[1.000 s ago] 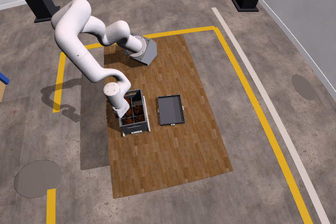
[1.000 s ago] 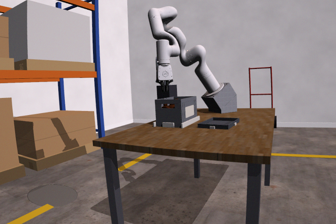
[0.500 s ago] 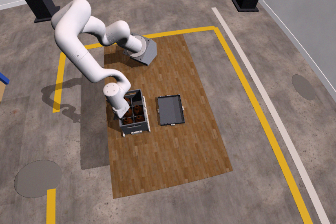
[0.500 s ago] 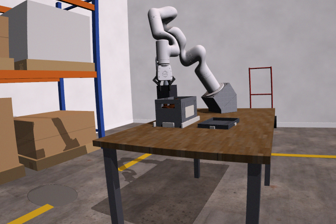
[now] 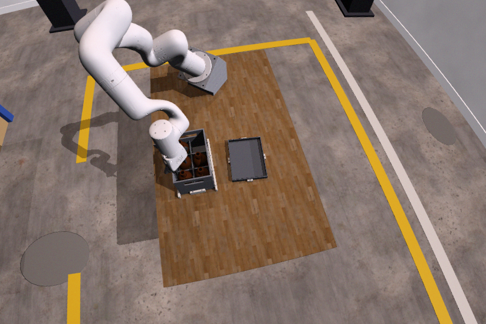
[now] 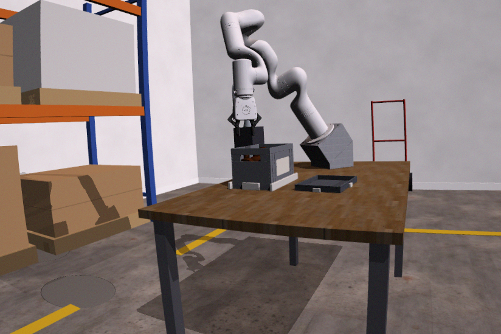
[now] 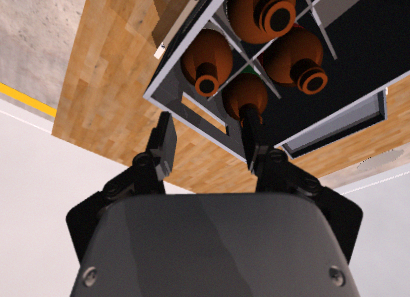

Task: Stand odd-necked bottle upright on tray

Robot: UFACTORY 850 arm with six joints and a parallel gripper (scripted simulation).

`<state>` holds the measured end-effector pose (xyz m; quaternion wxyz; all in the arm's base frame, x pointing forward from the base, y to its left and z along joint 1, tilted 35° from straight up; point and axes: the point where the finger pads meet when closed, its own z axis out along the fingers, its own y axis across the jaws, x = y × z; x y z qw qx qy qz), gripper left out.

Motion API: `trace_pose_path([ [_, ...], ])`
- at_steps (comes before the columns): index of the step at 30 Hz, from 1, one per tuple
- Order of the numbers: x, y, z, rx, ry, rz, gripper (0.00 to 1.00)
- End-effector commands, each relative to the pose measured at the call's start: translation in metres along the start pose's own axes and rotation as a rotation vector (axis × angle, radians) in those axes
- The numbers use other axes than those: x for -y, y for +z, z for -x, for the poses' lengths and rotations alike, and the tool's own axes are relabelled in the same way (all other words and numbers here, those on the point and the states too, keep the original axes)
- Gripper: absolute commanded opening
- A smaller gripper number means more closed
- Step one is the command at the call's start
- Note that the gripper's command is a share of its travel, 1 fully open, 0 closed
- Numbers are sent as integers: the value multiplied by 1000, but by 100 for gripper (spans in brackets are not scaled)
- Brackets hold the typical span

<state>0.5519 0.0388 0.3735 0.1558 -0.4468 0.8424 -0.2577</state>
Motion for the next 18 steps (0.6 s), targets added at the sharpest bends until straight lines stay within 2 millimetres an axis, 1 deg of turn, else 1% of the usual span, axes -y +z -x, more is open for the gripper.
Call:
trace_pose_path([
  [1, 1, -1, 0, 1, 0, -1, 65],
  [18, 1, 4, 0, 1, 0, -1, 65],
])
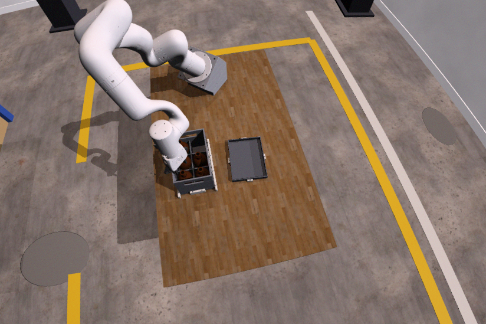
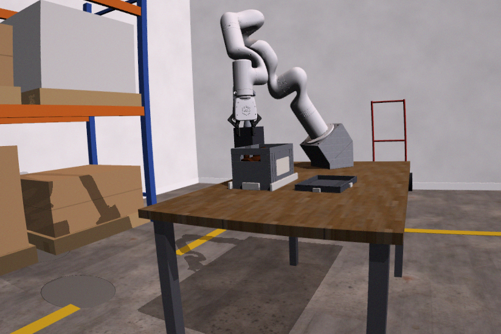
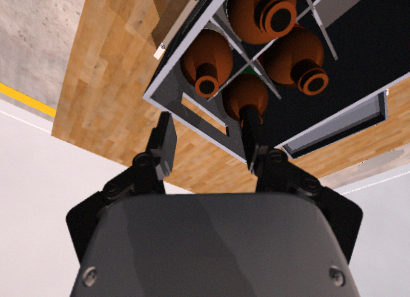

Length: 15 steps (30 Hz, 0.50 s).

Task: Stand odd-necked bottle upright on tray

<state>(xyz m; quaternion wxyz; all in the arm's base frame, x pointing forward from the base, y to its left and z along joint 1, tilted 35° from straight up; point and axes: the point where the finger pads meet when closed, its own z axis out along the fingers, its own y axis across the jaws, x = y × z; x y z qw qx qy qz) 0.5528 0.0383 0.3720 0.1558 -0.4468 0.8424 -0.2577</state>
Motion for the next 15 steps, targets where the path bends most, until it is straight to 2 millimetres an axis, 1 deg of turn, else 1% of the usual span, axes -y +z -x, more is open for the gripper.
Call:
trace_pose_path([
  [1, 1, 3, 0, 1, 0, -1, 65],
  [6, 1, 5, 0, 1, 0, -1, 65],
  [15, 1, 17, 0, 1, 0, -1, 65],
])
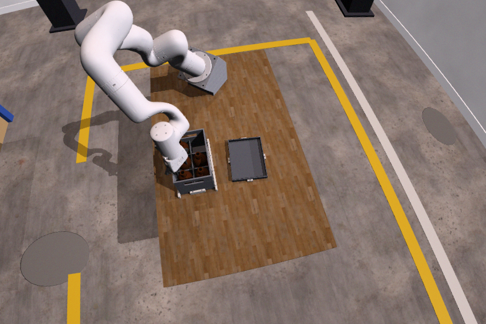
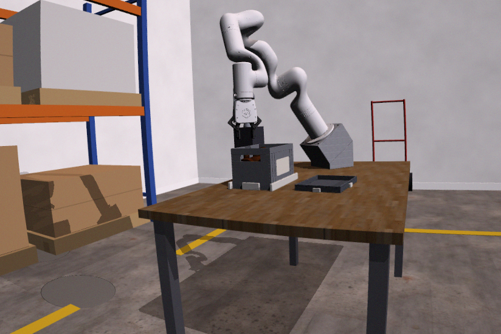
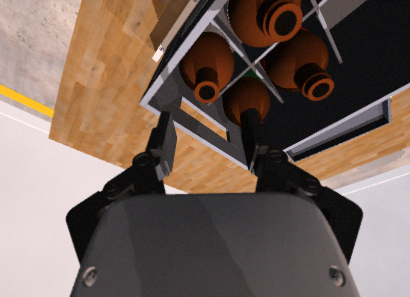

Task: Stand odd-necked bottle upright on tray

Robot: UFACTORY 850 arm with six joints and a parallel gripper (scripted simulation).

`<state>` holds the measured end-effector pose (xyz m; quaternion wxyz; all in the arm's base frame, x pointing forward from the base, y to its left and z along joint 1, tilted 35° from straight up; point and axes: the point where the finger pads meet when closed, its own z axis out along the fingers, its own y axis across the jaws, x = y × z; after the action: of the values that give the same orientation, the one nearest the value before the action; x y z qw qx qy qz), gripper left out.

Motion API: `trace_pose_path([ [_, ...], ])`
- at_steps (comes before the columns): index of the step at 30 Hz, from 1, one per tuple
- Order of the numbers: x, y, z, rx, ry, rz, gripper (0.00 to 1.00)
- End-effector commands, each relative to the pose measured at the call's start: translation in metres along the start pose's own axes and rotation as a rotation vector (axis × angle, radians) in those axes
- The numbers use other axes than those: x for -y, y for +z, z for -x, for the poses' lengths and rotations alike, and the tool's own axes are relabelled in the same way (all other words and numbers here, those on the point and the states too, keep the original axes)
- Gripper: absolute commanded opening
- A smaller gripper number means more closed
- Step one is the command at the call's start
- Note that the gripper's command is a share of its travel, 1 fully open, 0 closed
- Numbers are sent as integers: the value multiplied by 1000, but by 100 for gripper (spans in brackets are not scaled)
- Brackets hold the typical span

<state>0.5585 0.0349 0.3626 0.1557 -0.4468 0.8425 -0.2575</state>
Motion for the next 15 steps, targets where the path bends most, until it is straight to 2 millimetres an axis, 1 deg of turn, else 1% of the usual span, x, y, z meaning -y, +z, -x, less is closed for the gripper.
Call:
trace_pose_path([
  [1, 1, 6, 0, 1, 0, -1, 65],
  [15, 1, 21, 1, 1, 0, -1, 65],
])
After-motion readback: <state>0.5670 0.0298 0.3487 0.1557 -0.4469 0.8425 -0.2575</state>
